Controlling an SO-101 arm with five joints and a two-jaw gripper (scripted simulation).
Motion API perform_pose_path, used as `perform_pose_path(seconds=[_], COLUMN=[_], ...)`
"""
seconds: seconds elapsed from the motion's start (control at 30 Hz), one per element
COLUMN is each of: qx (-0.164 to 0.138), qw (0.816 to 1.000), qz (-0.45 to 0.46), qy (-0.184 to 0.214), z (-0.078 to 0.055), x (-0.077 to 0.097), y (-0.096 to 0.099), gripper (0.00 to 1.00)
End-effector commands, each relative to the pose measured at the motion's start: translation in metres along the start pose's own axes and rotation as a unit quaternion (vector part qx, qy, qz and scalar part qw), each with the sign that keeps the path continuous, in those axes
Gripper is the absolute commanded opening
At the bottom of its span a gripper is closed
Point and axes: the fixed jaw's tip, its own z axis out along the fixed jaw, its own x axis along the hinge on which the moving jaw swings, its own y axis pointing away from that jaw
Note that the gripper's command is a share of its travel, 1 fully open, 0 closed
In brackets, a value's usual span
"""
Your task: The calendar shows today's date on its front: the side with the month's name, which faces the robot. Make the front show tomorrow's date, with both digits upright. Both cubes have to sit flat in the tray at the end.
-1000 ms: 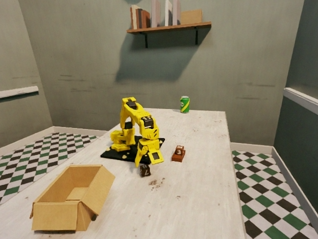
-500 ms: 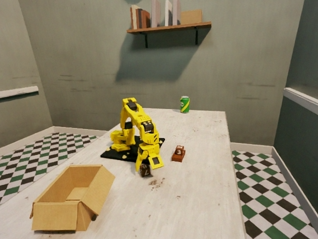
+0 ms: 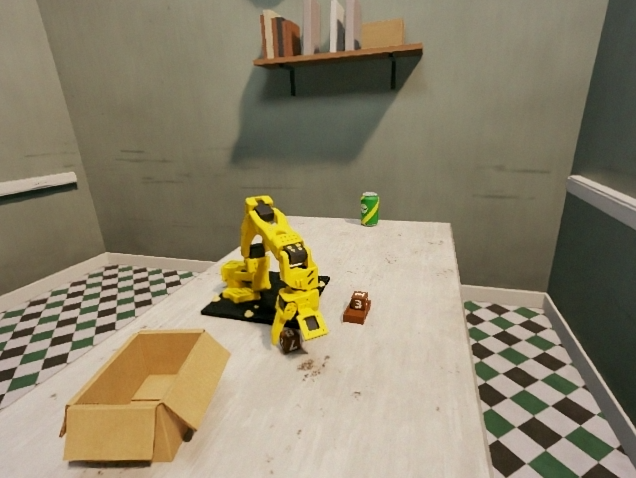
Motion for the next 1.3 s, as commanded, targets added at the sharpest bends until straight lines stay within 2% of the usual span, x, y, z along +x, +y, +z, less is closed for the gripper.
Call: perform_pose_path(seconds=[0.0, 1.27], qx=[0.001, 0.000], qw=[1.000, 1.000], qz=[0.006, 0.006], qy=[0.013, 0.014], z=[0.006, 0.006], x=[0.004, 0.004], y=[-0.002, -0.013], gripper=[0.35, 0.20])
